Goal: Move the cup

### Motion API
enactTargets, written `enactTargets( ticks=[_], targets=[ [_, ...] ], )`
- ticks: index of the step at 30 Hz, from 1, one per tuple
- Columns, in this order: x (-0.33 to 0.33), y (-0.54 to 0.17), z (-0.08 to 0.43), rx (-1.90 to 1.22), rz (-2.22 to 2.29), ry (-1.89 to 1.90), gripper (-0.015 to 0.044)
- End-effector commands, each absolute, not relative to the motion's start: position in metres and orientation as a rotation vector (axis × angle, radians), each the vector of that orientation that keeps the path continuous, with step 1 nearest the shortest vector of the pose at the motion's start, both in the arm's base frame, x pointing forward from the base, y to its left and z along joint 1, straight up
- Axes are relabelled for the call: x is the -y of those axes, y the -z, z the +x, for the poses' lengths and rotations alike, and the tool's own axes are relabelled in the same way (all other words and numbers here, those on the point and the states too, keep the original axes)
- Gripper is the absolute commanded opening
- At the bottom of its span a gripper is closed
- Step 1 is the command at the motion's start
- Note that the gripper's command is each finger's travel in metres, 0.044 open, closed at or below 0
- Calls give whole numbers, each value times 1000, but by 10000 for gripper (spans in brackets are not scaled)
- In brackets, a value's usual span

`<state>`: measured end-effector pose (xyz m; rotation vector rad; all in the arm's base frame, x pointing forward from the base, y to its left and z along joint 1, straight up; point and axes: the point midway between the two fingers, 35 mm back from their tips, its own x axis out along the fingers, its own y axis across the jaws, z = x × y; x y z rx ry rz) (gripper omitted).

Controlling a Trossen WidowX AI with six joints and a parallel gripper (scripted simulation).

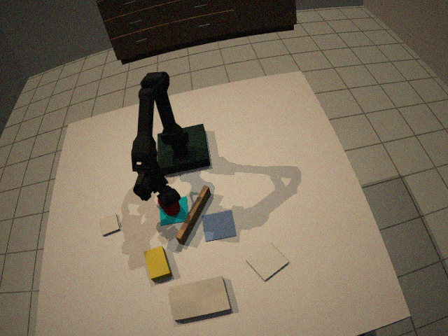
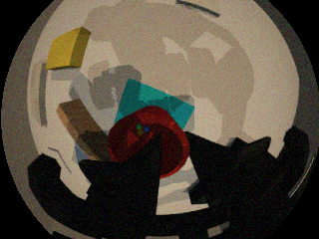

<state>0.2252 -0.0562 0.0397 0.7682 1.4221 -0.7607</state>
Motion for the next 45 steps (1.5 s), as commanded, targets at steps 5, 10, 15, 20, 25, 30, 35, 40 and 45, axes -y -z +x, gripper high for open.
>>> enactTargets(
  ticks=[5, 10, 15, 20, 25, 30, 35, 40, 45],
  targets=[
    [57, -51, 227, -1417, 767, 759, 128],
    [57, -58, 227, -1418, 766, 759, 128],
    [57, -65, 227, -1418, 766, 759, 128],
    [56, -72, 227, -1418, 765, 759, 128],
    [56, -79, 226, -1419, 764, 759, 128],
    [56, -85, 225, -1419, 763, 759, 128],
    [55, -84, 224, -1427, 764, 758, 154],
    [55, -84, 224, -1427, 764, 758, 285],
    [55, -87, 225, -1427, 764, 758, 416]
  ],
)
